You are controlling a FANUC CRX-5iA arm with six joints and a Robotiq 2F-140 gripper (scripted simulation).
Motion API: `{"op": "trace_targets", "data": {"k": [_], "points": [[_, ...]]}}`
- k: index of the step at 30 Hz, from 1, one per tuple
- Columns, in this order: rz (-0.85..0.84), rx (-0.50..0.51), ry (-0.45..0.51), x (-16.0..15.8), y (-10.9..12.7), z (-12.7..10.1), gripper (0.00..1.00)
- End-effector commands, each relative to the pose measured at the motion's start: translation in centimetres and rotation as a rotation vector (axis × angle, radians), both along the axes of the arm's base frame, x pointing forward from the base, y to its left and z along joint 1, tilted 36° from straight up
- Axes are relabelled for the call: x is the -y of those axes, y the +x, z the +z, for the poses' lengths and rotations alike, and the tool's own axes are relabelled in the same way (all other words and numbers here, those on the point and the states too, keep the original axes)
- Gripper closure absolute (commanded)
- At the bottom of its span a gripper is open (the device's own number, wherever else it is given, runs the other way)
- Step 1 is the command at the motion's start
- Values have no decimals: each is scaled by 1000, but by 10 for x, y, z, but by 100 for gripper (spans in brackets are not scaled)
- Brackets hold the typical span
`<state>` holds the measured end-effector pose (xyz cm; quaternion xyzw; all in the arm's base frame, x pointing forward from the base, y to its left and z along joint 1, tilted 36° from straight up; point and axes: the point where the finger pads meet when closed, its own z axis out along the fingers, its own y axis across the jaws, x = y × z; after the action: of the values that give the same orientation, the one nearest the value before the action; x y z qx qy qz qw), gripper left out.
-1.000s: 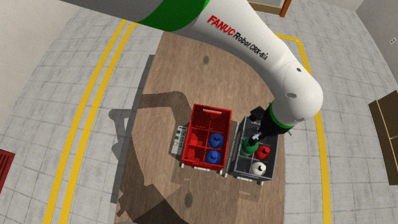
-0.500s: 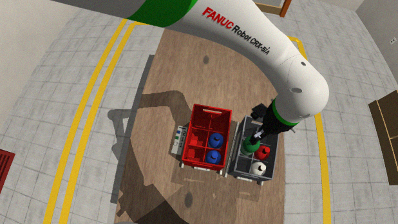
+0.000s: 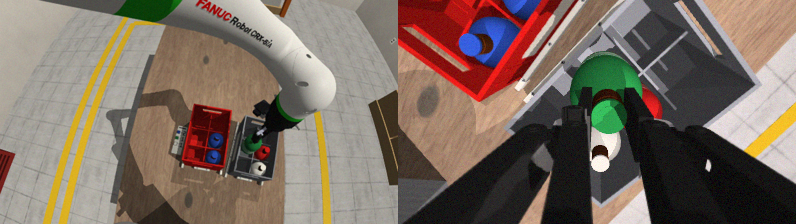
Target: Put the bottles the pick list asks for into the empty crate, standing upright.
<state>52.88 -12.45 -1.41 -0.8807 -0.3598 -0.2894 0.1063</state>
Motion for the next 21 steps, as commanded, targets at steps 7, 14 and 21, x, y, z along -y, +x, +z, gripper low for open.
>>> {"op": "trace_targets", "data": {"k": [7, 14, 21], "points": [[0, 1, -1, 5, -5, 10, 90], [0, 1, -1, 10, -10, 20, 90], [0, 1, -1, 13, -14, 26, 90]]}}
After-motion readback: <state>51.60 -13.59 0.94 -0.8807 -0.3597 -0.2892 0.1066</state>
